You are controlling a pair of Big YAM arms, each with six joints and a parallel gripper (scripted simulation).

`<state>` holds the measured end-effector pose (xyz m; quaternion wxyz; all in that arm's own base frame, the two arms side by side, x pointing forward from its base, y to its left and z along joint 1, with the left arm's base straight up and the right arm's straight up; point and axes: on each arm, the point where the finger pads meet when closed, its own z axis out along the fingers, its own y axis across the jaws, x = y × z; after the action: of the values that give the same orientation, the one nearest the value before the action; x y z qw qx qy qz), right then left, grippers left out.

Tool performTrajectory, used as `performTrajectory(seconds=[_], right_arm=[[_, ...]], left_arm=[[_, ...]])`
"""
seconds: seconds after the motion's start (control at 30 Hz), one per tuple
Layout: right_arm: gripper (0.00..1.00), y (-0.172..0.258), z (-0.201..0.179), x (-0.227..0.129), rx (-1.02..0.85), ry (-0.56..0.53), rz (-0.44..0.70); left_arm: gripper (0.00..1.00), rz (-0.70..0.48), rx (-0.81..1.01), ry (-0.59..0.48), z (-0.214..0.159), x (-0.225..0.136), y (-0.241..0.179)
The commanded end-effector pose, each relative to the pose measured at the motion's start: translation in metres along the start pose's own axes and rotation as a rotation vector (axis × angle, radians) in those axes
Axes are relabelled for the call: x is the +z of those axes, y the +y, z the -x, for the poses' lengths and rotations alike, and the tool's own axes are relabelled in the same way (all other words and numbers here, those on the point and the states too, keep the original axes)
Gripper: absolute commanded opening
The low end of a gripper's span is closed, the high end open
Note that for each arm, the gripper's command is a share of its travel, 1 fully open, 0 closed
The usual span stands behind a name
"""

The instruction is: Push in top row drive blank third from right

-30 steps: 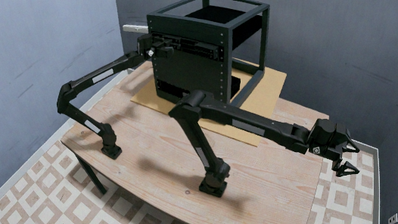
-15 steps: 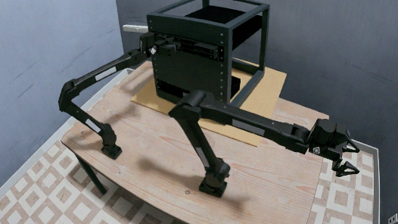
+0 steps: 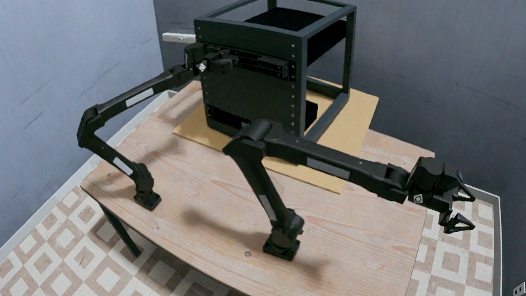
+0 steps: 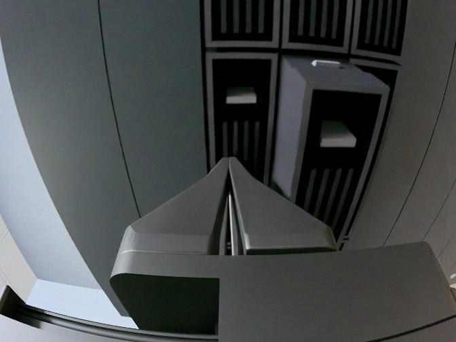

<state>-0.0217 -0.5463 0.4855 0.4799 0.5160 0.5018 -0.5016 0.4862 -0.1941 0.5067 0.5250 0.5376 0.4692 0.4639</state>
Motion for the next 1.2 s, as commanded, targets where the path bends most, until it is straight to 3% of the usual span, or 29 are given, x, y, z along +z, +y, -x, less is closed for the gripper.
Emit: performTrajectory(seconds=[0.0,0.23,0.5,0.6,0.63,1.17], right_arm=[[1.0,-0.006,0.015,-0.002,0.008,-0.036,-0.013],[1.0,-0.006,0.015,-0.002,0.008,-0.036,-0.013],[1.0,-0.006,0.015,-0.002,0.008,-0.036,-0.013],[1.0,-0.006,0.015,-0.002,0.008,-0.036,-0.013],[1.0,-0.006,0.015,-0.002,0.008,-0.036,-0.013],[1.0,-0.006,0.015,-0.002,0.008,-0.036,-0.013]], left_arm=[[0.0,0.033,-0.007,-0.009,0.003,-0.018,0.018],[0.0,0.029,-0.006,-0.009,0.002,-0.074,0.015],[0.0,0.027,-0.006,-0.009,0.002,-0.107,0.013],[0.0,0.007,0.006,-0.009,0.006,-0.101,0.004],[1.0,0.024,-0.004,0.001,0.001,-0.101,0.016],[1.0,0.04,-0.013,0.006,-0.005,-0.106,0.023]])
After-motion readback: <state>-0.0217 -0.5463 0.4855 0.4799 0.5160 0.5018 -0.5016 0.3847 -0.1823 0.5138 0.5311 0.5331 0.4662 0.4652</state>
